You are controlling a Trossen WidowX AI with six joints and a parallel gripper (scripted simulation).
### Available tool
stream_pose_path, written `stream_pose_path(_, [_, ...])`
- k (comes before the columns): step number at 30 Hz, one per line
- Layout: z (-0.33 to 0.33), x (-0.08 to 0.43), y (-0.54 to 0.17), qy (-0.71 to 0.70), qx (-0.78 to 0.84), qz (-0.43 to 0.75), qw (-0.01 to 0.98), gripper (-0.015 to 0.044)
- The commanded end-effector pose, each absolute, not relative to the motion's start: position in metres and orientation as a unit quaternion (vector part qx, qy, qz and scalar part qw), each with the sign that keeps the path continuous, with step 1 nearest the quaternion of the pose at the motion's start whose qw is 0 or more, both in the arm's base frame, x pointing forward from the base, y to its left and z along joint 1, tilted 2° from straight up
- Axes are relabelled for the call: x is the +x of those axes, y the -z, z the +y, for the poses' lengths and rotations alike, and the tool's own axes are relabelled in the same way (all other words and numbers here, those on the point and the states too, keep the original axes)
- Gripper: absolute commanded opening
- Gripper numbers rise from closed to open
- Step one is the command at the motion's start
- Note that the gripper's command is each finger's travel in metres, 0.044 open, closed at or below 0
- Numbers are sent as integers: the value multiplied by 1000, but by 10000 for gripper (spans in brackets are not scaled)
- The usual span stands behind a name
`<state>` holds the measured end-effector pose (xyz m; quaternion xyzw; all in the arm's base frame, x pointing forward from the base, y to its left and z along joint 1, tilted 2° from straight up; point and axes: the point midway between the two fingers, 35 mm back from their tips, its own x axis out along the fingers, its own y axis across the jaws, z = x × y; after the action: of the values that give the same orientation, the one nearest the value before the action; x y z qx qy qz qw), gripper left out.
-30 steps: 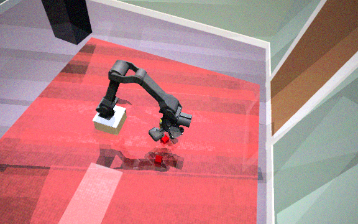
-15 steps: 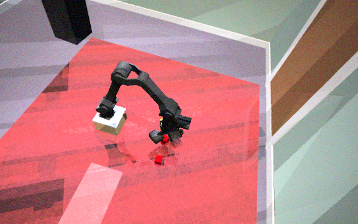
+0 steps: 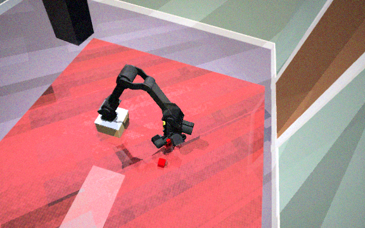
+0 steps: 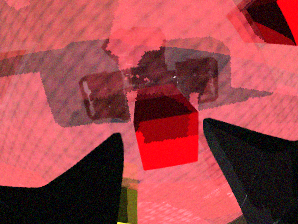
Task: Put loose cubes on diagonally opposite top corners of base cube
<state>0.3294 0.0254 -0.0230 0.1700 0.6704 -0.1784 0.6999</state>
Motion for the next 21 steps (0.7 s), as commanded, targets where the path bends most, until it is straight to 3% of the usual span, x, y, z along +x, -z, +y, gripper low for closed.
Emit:
stream_pose_path(1, [24,329,26,180,167,670,701,186])
stream_pose_path(4, [24,329,26,180,167,670,701,107])
stream_pose_path(21, [26,333,-12,180,168,669,701,105])
